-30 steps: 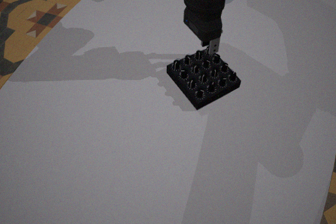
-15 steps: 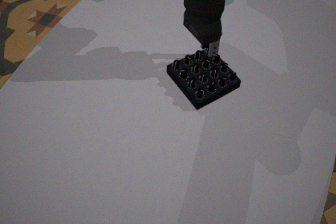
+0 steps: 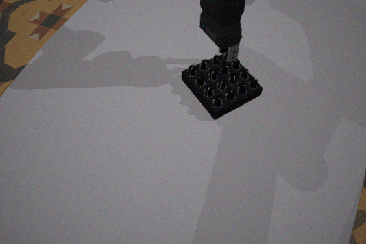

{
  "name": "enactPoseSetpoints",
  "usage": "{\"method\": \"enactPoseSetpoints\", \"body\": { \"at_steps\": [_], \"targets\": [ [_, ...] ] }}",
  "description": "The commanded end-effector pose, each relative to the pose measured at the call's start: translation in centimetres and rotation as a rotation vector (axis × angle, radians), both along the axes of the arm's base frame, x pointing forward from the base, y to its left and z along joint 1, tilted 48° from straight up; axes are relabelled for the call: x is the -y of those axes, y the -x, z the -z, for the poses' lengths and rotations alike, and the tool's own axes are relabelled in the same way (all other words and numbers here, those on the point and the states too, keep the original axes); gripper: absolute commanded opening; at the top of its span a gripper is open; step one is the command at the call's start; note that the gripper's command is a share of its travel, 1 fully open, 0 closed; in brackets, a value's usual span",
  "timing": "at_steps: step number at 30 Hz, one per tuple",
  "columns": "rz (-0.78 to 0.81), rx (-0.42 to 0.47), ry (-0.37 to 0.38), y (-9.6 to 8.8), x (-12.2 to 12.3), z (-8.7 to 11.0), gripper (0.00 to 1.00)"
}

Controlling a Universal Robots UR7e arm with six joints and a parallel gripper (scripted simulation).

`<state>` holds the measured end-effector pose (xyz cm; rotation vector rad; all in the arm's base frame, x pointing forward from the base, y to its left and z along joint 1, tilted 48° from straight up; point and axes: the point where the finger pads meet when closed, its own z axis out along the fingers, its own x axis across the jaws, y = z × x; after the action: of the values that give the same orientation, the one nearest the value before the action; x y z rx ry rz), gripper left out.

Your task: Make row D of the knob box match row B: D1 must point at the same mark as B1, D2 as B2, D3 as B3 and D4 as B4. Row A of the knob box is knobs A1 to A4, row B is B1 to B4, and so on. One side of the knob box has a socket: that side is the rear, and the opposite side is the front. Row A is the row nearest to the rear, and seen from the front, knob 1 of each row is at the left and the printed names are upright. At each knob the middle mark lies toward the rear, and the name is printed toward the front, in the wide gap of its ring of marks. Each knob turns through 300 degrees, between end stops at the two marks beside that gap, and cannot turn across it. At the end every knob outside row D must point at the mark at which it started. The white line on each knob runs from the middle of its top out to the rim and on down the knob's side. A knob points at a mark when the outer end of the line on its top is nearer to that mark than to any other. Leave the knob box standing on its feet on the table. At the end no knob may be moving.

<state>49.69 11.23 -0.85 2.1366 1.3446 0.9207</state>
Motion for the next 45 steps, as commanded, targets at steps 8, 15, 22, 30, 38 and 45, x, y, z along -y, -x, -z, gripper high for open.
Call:
{"method": "enactPoseSetpoints", "body": {
  "at_steps": [8,15,22,30,38,45],
  "targets": [
    [0.000,0.001,0.000,0.00,-0.01,-0.04,0.46],
    [0.000,0.001,0.000,0.00,-0.01,-0.04,0.46],
    [0.000,0.001,0.000,0.00,-0.01,-0.04,0.30],
    [0.000,0.001,0.000,0.00,-0.01,-0.04,0.30],
    [0.000,0.001,0.000,0.00,-0.01,-0.04,0.30],
    [0.000,0.001,0.000,0.00,-0.01,-0.04,0.30]
  ]
}}
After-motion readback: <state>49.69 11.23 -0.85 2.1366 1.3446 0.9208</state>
